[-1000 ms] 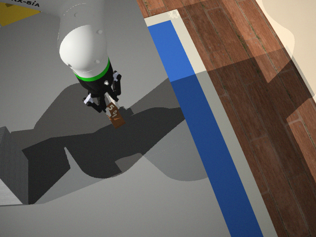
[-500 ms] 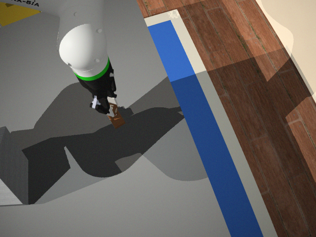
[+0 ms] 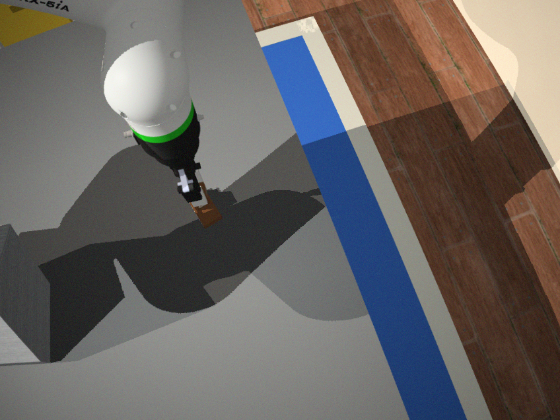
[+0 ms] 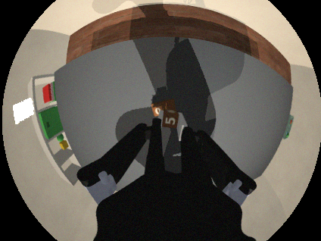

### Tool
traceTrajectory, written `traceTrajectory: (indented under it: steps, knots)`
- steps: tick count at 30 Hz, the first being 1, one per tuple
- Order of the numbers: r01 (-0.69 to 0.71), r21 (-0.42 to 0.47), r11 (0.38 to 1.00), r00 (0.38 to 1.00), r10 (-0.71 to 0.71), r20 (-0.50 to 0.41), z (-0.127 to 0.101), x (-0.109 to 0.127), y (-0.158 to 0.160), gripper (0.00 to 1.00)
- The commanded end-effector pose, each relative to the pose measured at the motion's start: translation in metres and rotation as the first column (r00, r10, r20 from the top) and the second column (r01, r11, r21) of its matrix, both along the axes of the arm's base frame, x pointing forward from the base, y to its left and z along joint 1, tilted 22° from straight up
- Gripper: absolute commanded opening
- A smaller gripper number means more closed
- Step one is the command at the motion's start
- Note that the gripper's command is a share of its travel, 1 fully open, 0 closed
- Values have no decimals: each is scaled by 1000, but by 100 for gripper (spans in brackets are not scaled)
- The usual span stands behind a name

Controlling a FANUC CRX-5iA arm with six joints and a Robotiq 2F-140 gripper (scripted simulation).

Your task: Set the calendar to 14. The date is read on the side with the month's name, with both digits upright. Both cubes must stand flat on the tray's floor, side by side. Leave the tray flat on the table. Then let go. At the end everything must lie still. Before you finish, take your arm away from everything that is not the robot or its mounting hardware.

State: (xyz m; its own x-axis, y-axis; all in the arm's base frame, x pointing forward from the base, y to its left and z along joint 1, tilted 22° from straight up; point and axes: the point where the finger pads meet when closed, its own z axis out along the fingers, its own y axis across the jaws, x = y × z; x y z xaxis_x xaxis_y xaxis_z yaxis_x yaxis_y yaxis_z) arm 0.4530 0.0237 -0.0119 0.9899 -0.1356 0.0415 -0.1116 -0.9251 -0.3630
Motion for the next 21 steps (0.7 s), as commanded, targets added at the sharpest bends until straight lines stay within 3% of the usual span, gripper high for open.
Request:
traceTrajectory:
  steps: [1, 6, 8, 10, 21]
  knots:
    - [-161, -7, 987, 985, 161, 64, 0, 0, 0, 16]
    - [-261, -25, 965, 960, 262, 101, 0, 0, 0, 16]
    - [-376, -52, 925, 914, 379, 143, 0, 0, 0, 16]
    - [-403, -60, 913, 900, 407, 153, 0, 0, 0, 16]
    - [-695, -173, 698, 654, 714, 251, 0, 0, 0, 16]
